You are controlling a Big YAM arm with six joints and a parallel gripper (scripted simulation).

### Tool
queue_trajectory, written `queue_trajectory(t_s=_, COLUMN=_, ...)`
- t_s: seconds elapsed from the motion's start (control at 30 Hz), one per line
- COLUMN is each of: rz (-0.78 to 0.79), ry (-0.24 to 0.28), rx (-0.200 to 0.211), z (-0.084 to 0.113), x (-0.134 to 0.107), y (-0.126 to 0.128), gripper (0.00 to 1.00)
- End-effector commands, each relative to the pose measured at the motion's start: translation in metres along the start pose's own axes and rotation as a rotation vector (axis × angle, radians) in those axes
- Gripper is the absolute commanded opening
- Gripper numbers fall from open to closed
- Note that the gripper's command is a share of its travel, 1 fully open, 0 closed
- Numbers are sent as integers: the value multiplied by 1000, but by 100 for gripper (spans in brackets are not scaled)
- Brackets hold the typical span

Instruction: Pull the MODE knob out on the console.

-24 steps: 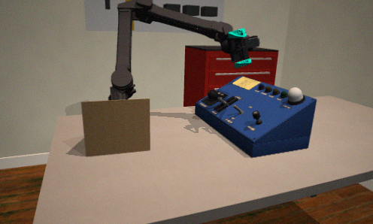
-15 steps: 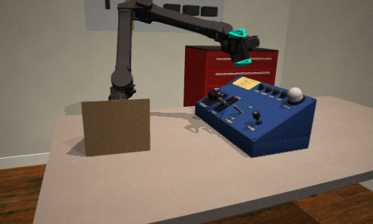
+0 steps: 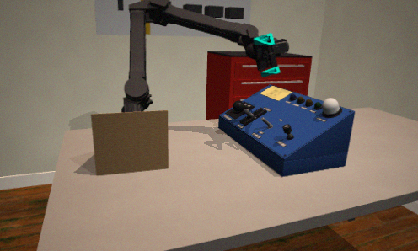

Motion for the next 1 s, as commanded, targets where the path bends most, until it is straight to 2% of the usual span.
queue_trajectory(t_s=0.0, rz=-131, ry=-55, rx=70, z=3, x=-9, y=-17, gripper=100)
queue_trajectory(t_s=0.1, rz=-229, ry=-133, rx=247, z=9, x=-27, y=-11, gripper=100)
queue_trajectory(t_s=0.23, rz=-356, ry=-285, rx=555, z=26, x=-57, y=2, gripper=100)
queue_trajectory(t_s=0.3, rz=-356, ry=-285, rx=555, z=26, x=-57, y=2, gripper=100)
queue_trajectory(t_s=0.37, rz=-415, ry=-393, rx=737, z=38, x=-76, y=9, gripper=100)
queue_trajectory(t_s=0.47, rz=-448, ry=-546, rx=984, z=58, x=-105, y=19, gripper=100)
queue_trajectory(t_s=0.53, rz=-444, ry=-639, rx=1126, z=70, x=-124, y=25, gripper=100)
queue_trajectory(t_s=0.6, rz=-427, ry=-717, rx=1241, z=79, x=-142, y=30, gripper=100)
queue_trajectory(t_s=0.67, rz=-404, ry=-776, rx=1325, z=86, x=-156, y=34, gripper=100)
queue_trajectory(t_s=0.77, rz=-376, ry=-827, rx=1397, z=92, x=-170, y=38, gripper=100)
queue_trajectory(t_s=0.8, rz=-362, ry=-835, rx=1413, z=95, x=-172, y=41, gripper=100)
queue_trajectory(t_s=0.9, rz=-357, ry=-821, rx=1424, z=93, x=-171, y=44, gripper=100)
queue_trajectory(t_s=0.97, rz=-357, ry=-836, rx=1423, z=97, x=-168, y=40, gripper=100)
Point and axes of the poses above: the point where the finger pads meet when closed, its own z axis back along the fingers, its own y axis across the jaws, x = y × z, the point moved 7 cm from there along z, back along the fingers, and after that the axes turned 10 degrees about z, right-handed, at the moved point
